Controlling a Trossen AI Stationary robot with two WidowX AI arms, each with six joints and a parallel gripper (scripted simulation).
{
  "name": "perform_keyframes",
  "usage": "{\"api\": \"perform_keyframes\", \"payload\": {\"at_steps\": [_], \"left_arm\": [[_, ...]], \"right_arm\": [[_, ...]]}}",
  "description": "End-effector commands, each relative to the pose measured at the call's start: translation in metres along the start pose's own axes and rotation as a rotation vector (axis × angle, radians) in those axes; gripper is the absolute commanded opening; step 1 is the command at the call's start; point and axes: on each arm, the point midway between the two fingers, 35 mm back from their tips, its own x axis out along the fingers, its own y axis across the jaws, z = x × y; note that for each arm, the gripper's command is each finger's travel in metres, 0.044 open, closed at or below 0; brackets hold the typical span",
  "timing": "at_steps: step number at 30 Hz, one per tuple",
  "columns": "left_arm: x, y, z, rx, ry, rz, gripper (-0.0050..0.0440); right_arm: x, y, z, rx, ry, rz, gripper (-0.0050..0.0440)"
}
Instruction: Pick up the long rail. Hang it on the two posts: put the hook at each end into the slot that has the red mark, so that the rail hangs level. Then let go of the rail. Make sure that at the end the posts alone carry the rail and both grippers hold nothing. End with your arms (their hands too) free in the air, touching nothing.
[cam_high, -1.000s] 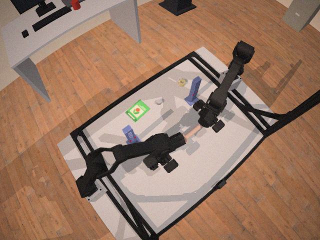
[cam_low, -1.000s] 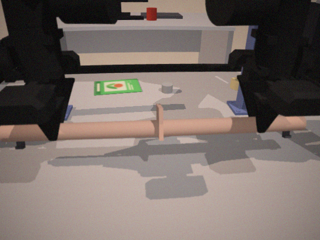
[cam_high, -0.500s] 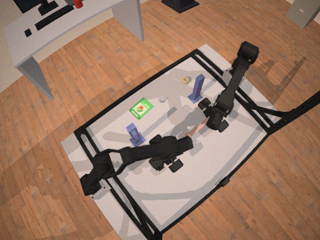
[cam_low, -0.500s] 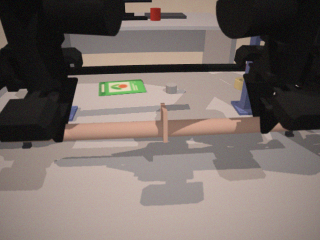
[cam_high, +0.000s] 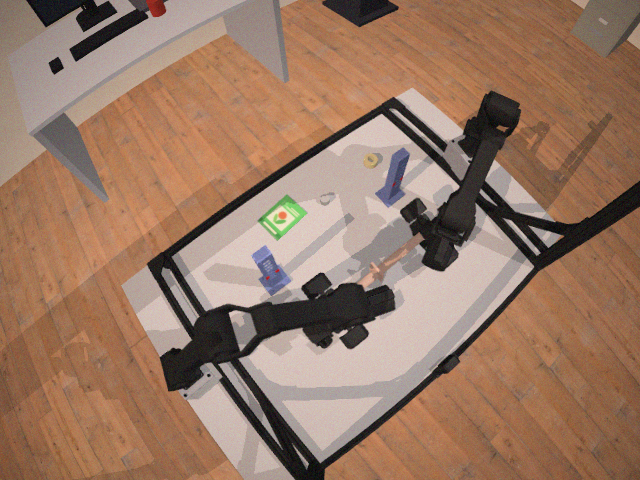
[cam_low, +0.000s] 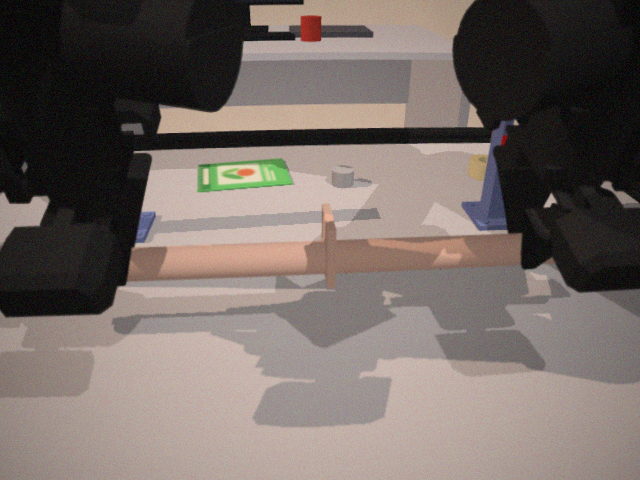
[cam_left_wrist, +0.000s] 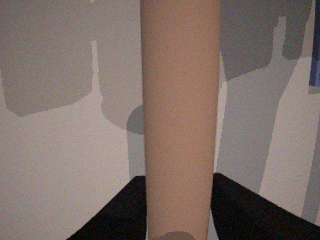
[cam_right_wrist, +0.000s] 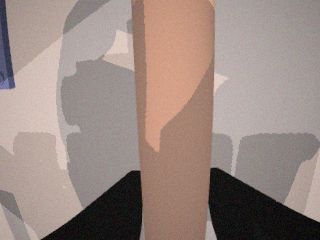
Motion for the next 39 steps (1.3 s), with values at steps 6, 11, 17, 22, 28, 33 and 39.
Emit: {"api": "perform_keyframes", "payload": {"at_steps": [6,11,17,22,28,33,39], "left_arm": [[0.0,0.003,-0.001,0.001,-0.005,-0.095,0.0],[-0.001,0.005,-0.001,0.002,-0.004,-0.137,0.0],[-0.001,0.006,-0.001,0.004,-0.001,-0.173,0.0],[0.0,0.007,-0.001,0.003,-0.005,-0.224,0.0],[0.0,0.009,-0.001,0.003,-0.006,-0.271,0.0],[0.0,0.01,-0.001,0.004,-0.004,-0.322,0.0],[0.007,0.012,-0.001,-0.006,0.015,-0.318,0.0]], "right_arm": [[0.0,-0.003,0.001,-0.001,-0.009,0.092,0.0],[0.0,-0.005,0.0,-0.002,-0.007,0.134,0.0],[-0.001,-0.006,0.0,-0.004,-0.005,0.17,0.0],[0.0,-0.007,0.0,-0.002,-0.009,0.221,0.0],[0.0,-0.009,0.0,-0.002,-0.01,0.268,0.0],[0.001,-0.01,0.0,-0.004,-0.008,0.319,0.0],[0.0,-0.01,0.0,-0.012,-0.025,0.316,0.0]]}}
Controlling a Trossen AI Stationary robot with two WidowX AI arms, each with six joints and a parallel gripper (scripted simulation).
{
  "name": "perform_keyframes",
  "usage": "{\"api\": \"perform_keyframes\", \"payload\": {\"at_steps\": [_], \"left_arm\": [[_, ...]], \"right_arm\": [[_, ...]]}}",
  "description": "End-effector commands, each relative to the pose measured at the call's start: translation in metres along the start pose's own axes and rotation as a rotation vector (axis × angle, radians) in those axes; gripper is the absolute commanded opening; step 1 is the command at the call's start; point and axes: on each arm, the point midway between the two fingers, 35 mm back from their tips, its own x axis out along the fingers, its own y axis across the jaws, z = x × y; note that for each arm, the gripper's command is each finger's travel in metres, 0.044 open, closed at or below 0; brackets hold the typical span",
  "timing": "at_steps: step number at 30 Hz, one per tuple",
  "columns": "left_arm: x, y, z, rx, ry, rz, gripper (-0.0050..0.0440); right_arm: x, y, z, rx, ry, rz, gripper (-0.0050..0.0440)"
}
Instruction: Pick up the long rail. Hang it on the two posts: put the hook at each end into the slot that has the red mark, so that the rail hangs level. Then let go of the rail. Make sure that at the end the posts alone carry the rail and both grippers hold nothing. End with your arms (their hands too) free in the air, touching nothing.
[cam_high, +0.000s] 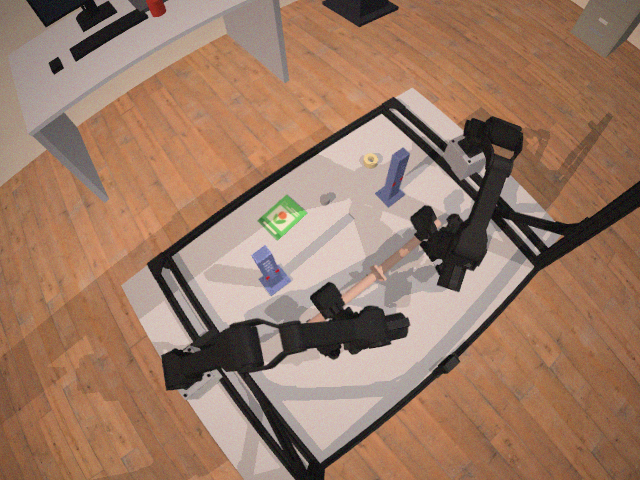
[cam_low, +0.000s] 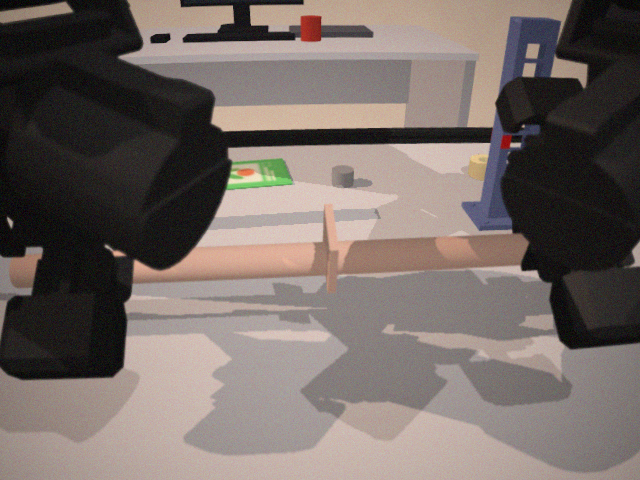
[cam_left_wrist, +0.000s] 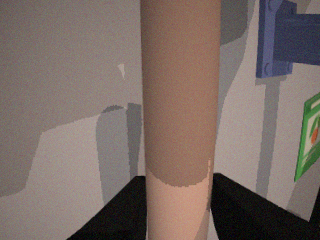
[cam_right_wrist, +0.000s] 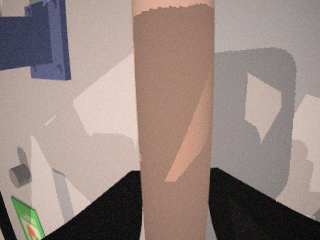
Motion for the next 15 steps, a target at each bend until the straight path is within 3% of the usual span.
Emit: {"api": "perform_keyframes", "payload": {"at_steps": [1,15], "left_arm": [[0.006,0.004,0.0,-0.008,0.016,-0.002,0.0],[0.023,0.015,0.002,-0.049,0.073,0.016,0.0]], "right_arm": [[0.0,0.0,-0.001,-0.013,-0.02,0.0,0.0],[0.0,0.0,-0.002,-0.048,-0.071,-0.018,0.0]]}}
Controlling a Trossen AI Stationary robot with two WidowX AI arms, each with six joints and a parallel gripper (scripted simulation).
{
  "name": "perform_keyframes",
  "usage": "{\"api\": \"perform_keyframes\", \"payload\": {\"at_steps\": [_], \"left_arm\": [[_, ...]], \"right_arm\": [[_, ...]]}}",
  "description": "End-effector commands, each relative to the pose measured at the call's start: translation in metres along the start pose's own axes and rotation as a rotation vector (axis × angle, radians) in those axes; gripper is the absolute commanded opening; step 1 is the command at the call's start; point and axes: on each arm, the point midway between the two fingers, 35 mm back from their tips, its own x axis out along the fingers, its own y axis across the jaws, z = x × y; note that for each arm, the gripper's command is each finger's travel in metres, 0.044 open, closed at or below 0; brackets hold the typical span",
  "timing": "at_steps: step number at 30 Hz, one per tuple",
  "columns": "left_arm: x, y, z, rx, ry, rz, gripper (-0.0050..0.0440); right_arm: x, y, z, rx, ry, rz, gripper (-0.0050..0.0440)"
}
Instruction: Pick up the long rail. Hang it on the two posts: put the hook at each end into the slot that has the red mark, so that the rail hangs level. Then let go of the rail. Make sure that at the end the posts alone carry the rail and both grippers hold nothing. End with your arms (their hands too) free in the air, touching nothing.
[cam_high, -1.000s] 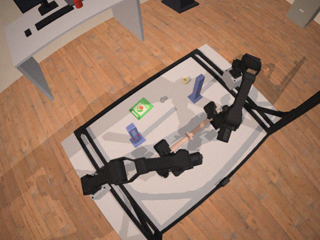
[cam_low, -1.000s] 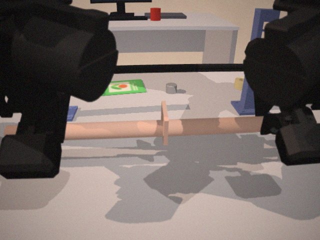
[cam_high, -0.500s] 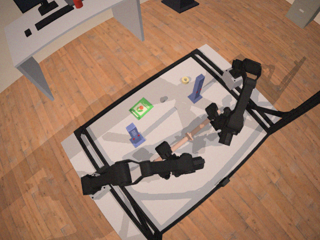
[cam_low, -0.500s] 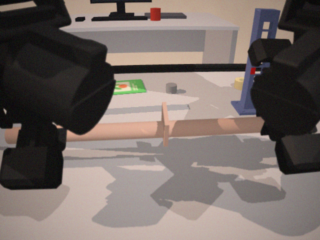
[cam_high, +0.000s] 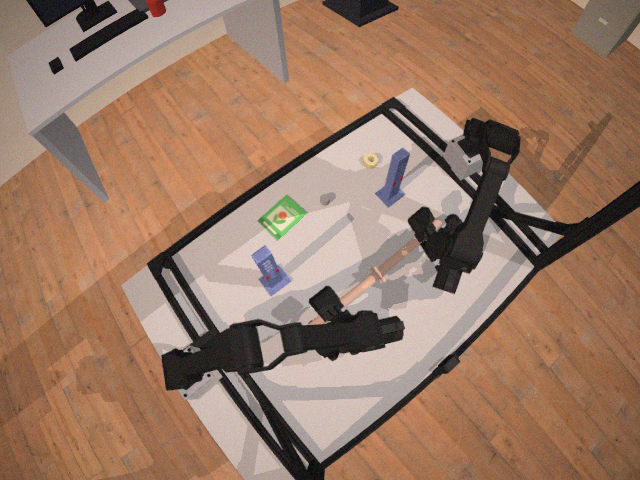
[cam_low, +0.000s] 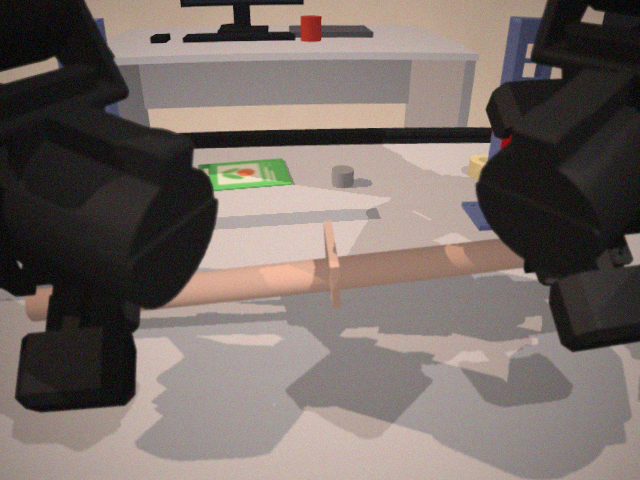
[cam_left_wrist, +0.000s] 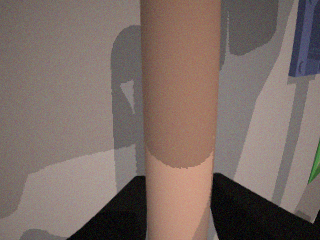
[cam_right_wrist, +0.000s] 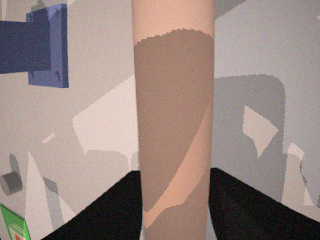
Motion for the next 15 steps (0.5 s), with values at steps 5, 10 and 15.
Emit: {"api": "perform_keyframes", "payload": {"at_steps": [5,10,15], "left_arm": [[0.0027,0.0012,0.0017,-0.006,0.011,0.0,0.0],[0.0033,0.0019,0.0006,-0.006,0.011,0.0,0.0048],[0.0033,0.0019,0.0006,-0.006,0.011,0.0,0.0168]], "right_arm": [[-0.0007,0.0009,-0.0014,-0.005,-0.008,-0.002,0.0],[0.0002,0.0003,-0.0005,-0.005,-0.008,-0.002,0.0],[0.0002,0.0003,-0.0005,-0.005,-0.008,-0.002,0.0]]}}
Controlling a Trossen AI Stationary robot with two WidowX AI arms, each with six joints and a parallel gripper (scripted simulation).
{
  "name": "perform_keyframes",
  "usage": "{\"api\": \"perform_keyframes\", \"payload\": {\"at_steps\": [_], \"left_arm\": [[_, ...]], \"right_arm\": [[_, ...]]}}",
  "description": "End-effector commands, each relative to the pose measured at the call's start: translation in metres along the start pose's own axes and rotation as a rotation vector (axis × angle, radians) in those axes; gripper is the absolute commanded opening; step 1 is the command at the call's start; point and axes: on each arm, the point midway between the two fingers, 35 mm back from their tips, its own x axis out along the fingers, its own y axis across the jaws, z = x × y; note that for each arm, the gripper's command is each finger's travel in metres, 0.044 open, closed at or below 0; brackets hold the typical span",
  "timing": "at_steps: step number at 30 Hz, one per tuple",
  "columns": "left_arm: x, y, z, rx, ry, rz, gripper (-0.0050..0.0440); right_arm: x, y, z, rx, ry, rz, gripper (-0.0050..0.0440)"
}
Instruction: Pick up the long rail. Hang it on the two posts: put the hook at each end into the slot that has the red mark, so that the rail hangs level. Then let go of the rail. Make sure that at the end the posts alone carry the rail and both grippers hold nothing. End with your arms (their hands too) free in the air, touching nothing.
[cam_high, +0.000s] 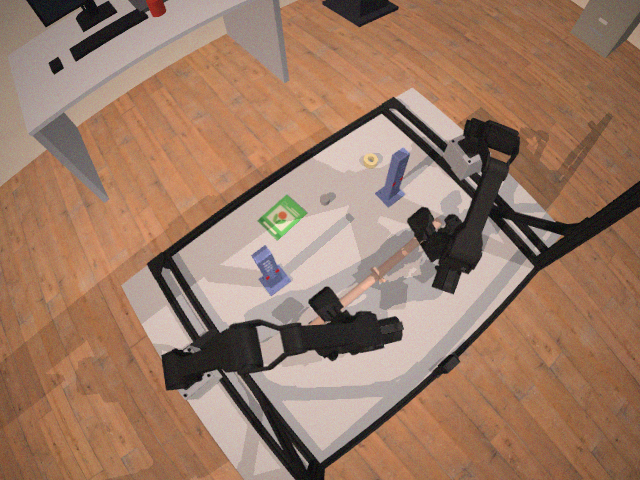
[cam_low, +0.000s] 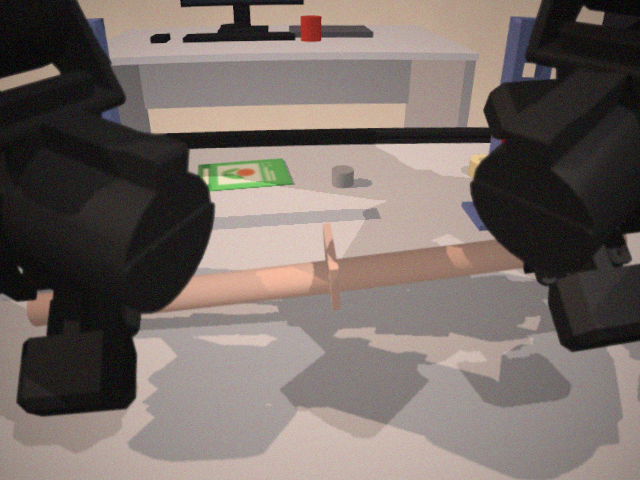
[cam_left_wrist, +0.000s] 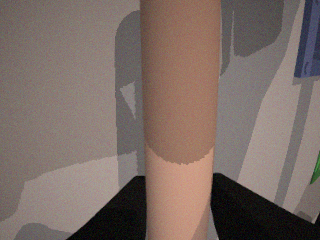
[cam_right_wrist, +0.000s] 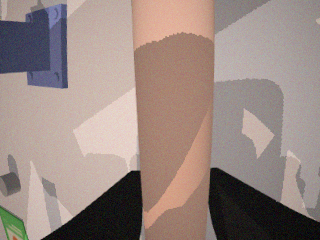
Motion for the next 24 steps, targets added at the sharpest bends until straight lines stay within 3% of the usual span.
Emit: {"api": "perform_keyframes", "payload": {"at_steps": [1,6,8,13,18,24], "left_arm": [[0.0,0.0,0.0,0.0,0.002,-0.004,0.0192],[0.0,0.0,0.0,0.0,0.002,-0.004,0.0312],[0.0,0.0,0.0,0.0,0.002,-0.004,0.0312],[0.0,0.0,0.0,0.0,0.002,-0.004,0.0432],[-0.005,0.0,0.0,0.0,0.002,-0.004,0.044],[-0.04,-0.001,0.002,0.0,0.002,-0.005,0.044]], "right_arm": [[0.0,0.0,0.0,0.002,0.001,0.003,0.0],[0.0,0.0,0.0,0.002,0.001,0.003,0.0],[0.0,0.0,0.0,0.002,0.001,0.003,0.0],[0.0,0.0,0.0,0.002,0.001,0.003,0.0],[0.0,0.0,0.0,0.002,0.001,0.003,0.0],[0.0,0.0,0.0,0.002,0.001,0.003,0.0]]}}
